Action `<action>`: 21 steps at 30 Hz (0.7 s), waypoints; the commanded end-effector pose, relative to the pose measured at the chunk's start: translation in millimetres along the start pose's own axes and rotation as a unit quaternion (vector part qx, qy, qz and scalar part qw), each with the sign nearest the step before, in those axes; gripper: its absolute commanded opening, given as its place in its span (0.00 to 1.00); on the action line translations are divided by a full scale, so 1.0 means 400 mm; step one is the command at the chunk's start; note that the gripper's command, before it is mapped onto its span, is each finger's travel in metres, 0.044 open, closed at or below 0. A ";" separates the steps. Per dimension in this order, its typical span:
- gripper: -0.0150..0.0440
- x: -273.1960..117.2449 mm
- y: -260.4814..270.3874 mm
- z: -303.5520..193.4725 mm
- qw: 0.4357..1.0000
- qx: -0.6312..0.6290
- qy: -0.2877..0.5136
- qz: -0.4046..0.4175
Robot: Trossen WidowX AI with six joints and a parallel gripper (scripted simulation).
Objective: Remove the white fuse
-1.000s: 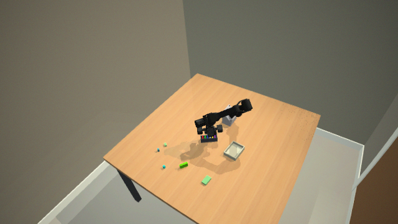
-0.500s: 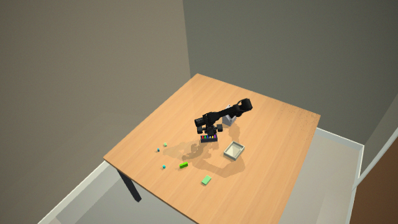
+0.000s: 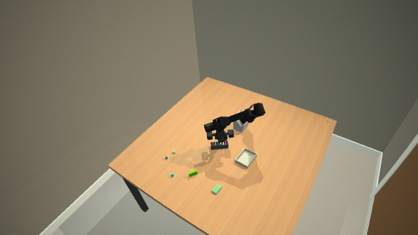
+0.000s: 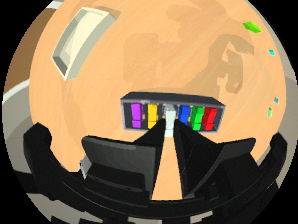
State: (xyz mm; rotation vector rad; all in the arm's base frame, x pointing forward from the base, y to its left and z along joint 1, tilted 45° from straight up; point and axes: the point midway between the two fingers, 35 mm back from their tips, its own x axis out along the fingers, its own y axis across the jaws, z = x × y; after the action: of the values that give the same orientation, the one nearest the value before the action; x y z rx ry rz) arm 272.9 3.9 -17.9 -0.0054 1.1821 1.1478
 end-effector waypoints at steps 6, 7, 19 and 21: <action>0.25 -0.015 -0.003 0.000 1.000 -0.002 0.000 -0.002; 0.25 -0.016 -0.003 0.000 1.000 -0.002 0.000 -0.002; 0.25 -0.031 -0.003 0.000 1.000 -0.001 0.000 -0.002; 0.25 -0.033 -0.003 0.000 1.000 -0.001 0.000 -0.002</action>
State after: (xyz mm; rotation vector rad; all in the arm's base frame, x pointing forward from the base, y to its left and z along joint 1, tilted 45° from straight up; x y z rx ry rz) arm 273.5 -3.2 -10.6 -0.0039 1.1824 1.1471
